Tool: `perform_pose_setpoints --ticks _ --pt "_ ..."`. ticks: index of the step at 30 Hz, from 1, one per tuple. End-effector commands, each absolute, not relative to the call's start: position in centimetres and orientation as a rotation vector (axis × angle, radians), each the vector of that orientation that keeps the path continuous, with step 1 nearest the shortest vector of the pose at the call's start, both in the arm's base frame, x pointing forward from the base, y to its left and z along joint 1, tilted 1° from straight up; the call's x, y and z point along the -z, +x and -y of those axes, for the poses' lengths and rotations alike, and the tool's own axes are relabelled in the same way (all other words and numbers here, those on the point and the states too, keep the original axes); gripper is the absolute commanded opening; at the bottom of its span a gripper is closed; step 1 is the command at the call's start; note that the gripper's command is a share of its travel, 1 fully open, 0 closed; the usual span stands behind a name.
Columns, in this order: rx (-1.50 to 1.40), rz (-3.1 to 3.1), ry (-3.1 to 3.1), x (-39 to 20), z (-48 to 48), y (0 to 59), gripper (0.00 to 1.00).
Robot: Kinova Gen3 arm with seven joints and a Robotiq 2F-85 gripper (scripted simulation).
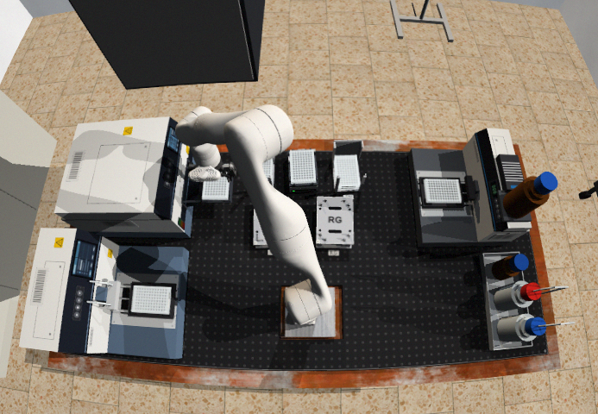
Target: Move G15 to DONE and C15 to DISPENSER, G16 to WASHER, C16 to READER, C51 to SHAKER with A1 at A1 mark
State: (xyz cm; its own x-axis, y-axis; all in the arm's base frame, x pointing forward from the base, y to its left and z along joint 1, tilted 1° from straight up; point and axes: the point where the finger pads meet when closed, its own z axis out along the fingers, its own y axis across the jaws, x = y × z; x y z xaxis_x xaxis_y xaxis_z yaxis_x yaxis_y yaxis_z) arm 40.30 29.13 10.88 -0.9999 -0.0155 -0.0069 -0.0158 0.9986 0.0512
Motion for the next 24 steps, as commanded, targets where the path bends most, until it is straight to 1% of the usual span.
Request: perform_pose_setpoints --ticks 1,24 --pt "-0.082 -3.132 -0.025 -10.93 -29.17 40.34 1.00" --pt "-0.082 -3.132 -0.025 -10.23 -29.20 40.34 1.00"
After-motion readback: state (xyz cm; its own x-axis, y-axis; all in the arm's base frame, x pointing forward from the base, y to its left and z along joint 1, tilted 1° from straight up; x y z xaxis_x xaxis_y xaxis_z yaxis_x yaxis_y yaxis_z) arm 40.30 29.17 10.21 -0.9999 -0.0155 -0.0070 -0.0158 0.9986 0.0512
